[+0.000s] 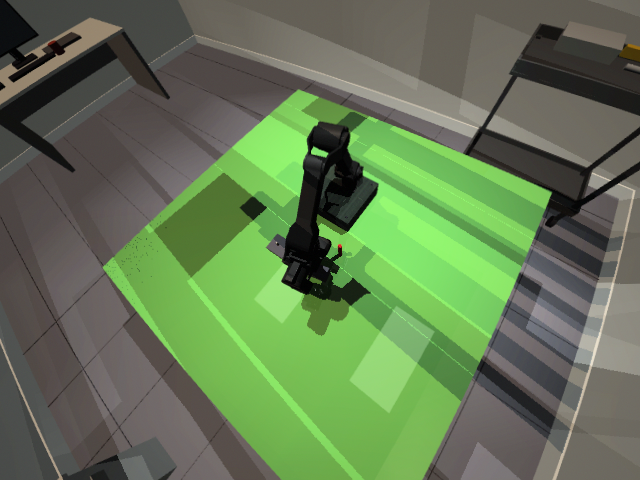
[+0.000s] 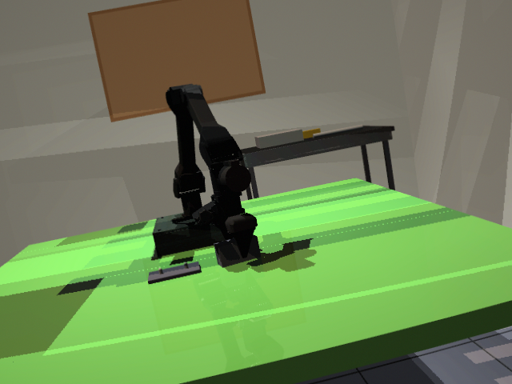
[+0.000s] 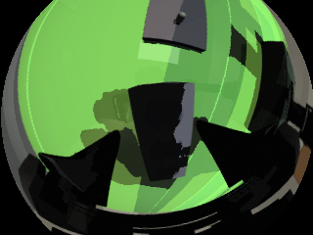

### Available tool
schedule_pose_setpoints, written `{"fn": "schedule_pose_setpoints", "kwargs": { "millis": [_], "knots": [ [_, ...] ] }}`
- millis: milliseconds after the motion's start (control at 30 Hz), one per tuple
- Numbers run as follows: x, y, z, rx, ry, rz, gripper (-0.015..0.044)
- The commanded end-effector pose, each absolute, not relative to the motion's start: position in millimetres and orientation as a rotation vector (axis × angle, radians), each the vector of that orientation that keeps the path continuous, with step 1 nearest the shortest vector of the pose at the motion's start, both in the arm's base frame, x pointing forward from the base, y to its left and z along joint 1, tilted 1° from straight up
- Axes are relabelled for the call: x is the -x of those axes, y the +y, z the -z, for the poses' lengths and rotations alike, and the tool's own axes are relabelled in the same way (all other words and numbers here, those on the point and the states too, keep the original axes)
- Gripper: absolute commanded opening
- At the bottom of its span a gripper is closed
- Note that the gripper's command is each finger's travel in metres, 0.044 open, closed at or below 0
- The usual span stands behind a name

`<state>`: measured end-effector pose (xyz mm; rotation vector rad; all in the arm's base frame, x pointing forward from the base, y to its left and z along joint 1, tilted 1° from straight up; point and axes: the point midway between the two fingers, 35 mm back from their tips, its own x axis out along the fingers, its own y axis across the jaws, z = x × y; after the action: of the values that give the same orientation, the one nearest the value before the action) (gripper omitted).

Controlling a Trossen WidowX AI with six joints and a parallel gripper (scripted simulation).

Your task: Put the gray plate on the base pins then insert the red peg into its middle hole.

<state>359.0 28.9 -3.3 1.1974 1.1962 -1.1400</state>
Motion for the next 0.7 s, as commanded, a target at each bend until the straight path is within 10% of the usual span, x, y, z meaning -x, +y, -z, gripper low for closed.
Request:
{"fn": "schedule_pose_setpoints", "kwargs": {
  "millis": [0, 133, 467, 667],
  "knots": [
    [-356.4, 29.2, 10.9, -1.198, 1.203, 1.142, 0.0440],
    [-356.2, 29.1, 14.8, -1.198, 1.203, 1.142, 0.0440],
    [-356.2, 29.1, 14.8, -1.198, 1.203, 1.142, 0.0177],
    [-356.2, 29.1, 14.8, -1.198, 1.203, 1.142, 0.0137]
  ]
}}
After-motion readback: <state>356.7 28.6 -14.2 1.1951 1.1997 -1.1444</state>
